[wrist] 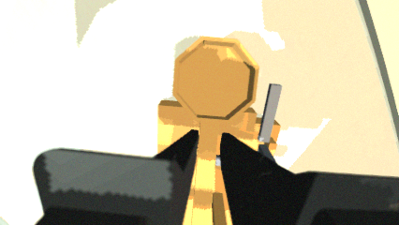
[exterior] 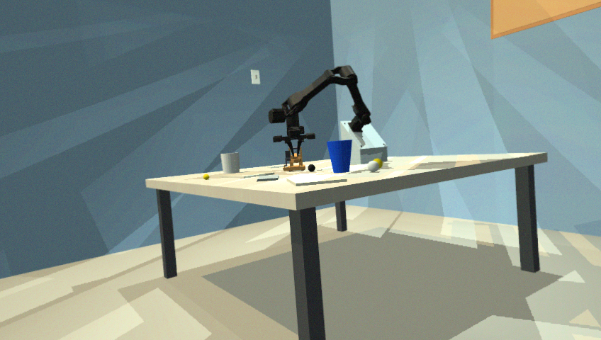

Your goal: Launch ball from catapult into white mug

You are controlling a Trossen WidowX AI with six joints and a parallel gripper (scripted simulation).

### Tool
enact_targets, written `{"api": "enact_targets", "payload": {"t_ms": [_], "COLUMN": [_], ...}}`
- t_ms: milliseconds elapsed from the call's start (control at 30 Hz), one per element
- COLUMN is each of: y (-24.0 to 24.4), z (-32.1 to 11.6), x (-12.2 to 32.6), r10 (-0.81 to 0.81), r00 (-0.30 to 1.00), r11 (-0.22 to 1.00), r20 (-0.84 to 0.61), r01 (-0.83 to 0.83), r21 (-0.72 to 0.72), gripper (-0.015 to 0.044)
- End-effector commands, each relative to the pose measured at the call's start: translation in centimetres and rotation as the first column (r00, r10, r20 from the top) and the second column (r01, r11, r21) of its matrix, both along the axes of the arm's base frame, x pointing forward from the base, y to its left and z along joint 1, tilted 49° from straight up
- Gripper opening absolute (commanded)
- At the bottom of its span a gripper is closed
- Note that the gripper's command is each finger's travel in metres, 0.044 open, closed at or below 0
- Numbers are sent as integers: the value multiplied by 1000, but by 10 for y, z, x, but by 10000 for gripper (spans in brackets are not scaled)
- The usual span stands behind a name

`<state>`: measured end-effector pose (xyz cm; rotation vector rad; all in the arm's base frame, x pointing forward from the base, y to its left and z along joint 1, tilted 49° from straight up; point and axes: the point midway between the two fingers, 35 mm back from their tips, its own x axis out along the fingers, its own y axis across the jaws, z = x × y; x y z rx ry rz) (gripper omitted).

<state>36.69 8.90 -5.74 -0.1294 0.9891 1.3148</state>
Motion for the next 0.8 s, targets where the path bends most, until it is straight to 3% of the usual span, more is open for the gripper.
{"api": "enact_targets", "payload": {"t_ms": [0, 67, 200, 367, 500, 533, 767], "y": [-7, -3, -5, -64, -83, -66, -70], "z": [33, 13, 15, 69, 89, 69, 62], "x": [13, 5, 6, 17, 16, 15, 11], "r10": [6, 2, 2, 1, 1, -9, -156], "r00": [1000, 1000, 1000, 1000, 1000, 1000, 976], "r11": [1000, 1000, 1000, 1000, 1000, 1000, 988], "r20": [28, 7, 7, 25, 31, 10, -151], "r01": [-6, -2, -2, -1, -1, 9, 153], "r21": [7, 1, 1, -4, -2, 0, -27], "gripper": [158, 210, 315, 440, 440, 440, 440]}}
